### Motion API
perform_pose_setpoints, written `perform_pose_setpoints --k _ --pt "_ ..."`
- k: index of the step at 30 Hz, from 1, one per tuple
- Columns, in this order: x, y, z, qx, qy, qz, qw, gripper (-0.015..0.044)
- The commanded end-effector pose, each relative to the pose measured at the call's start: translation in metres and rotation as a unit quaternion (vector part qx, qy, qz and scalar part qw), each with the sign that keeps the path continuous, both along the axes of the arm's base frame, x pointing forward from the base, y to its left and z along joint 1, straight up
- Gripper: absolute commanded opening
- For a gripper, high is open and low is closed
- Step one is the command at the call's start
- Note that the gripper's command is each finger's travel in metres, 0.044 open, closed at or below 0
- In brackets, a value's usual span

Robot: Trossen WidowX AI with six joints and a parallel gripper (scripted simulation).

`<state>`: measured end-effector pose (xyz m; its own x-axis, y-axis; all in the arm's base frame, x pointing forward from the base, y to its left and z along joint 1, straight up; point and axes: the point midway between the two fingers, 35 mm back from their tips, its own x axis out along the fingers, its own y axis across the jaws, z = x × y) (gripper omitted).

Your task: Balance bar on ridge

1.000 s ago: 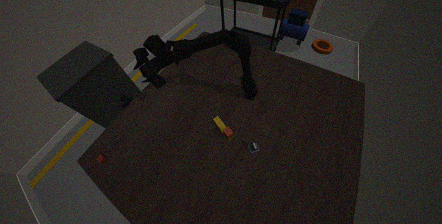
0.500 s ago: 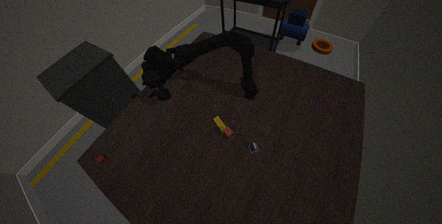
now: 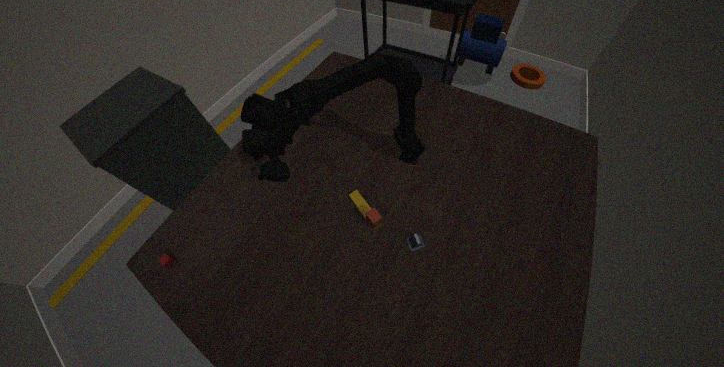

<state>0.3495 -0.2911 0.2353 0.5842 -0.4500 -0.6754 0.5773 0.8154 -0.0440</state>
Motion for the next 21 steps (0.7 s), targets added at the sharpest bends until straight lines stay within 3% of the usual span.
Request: perform_pose_setpoints --k 1,21 --pt "0.001 0.017 -0.008 0.049 -0.005 -0.028 0.998 0.0315" --pt "-0.005 0.104 -0.039 0.261 -0.001 -0.184 0.948 0.0315"
